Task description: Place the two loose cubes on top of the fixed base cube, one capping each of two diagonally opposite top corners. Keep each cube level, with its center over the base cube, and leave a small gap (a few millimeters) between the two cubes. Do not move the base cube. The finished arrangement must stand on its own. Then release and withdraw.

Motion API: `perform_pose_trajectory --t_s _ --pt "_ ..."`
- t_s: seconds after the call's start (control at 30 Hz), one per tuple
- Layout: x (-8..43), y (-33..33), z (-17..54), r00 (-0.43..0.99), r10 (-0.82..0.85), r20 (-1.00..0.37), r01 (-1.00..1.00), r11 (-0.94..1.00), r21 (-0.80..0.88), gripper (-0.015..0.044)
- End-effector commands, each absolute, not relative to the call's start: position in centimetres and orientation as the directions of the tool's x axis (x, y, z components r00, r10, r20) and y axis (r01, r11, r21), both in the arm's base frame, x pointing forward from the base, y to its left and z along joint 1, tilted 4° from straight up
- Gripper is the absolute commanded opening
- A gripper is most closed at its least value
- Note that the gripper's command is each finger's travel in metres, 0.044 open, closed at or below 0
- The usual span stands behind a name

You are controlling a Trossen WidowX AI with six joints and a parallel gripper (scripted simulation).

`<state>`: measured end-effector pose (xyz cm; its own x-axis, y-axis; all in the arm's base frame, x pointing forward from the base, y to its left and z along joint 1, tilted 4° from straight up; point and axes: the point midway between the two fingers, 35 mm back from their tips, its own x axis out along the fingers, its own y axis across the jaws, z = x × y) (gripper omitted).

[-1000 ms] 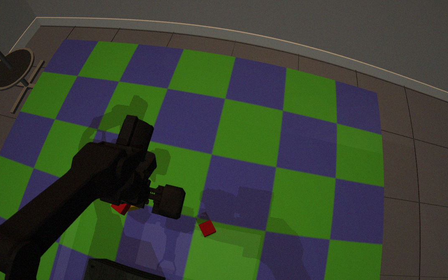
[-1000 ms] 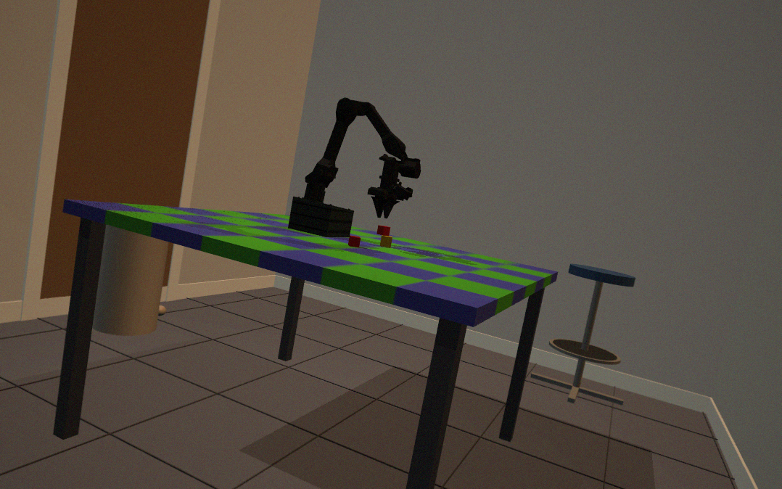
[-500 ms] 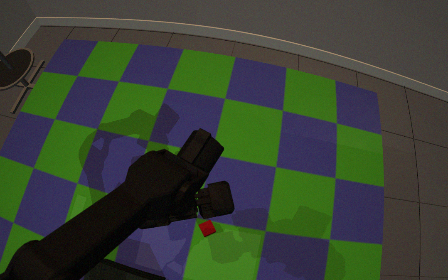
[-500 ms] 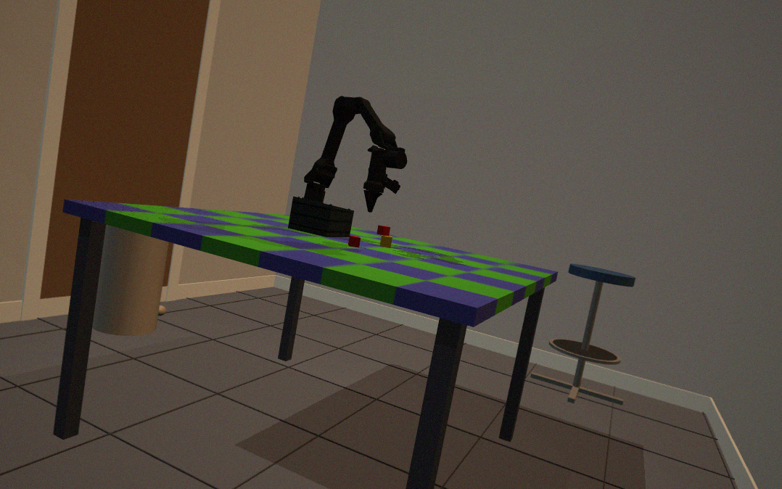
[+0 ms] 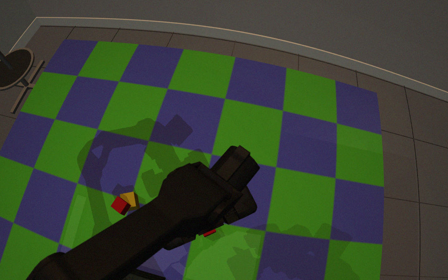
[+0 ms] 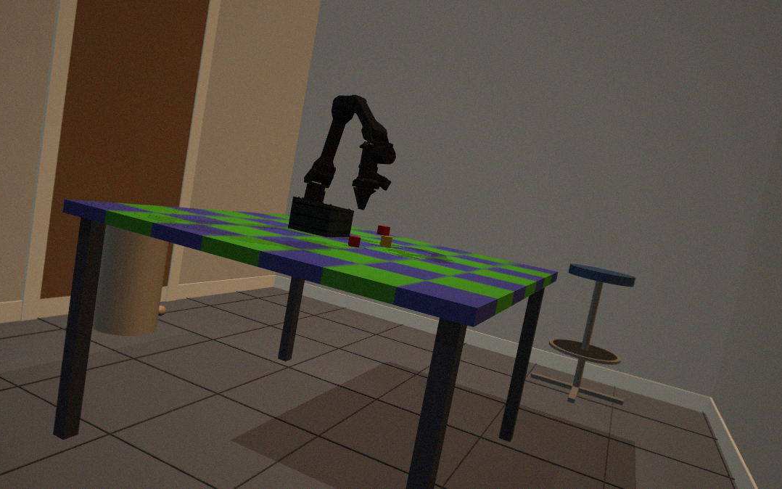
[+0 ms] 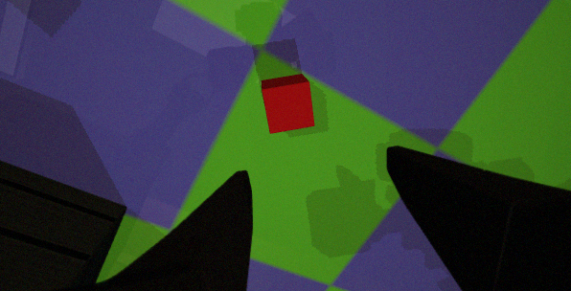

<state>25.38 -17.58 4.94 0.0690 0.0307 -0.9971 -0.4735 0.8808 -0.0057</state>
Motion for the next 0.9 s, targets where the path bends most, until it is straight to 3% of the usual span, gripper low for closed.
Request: perform_pose_trajectory --t_s 0.0,0.1,0.87 --pt "25.4 -17.6 1.8 0.056 0.044 -0.997 -0.482 0.876 0.012 0.0265" --pt "25.4 -17.3 -1.1 0.056 0.045 -0.997 -0.482 0.876 0.012 0.0265" --pt "25.5 -17.2 -3.7 0.056 0.045 -0.997 -0.482 0.876 0.012 0.0265"
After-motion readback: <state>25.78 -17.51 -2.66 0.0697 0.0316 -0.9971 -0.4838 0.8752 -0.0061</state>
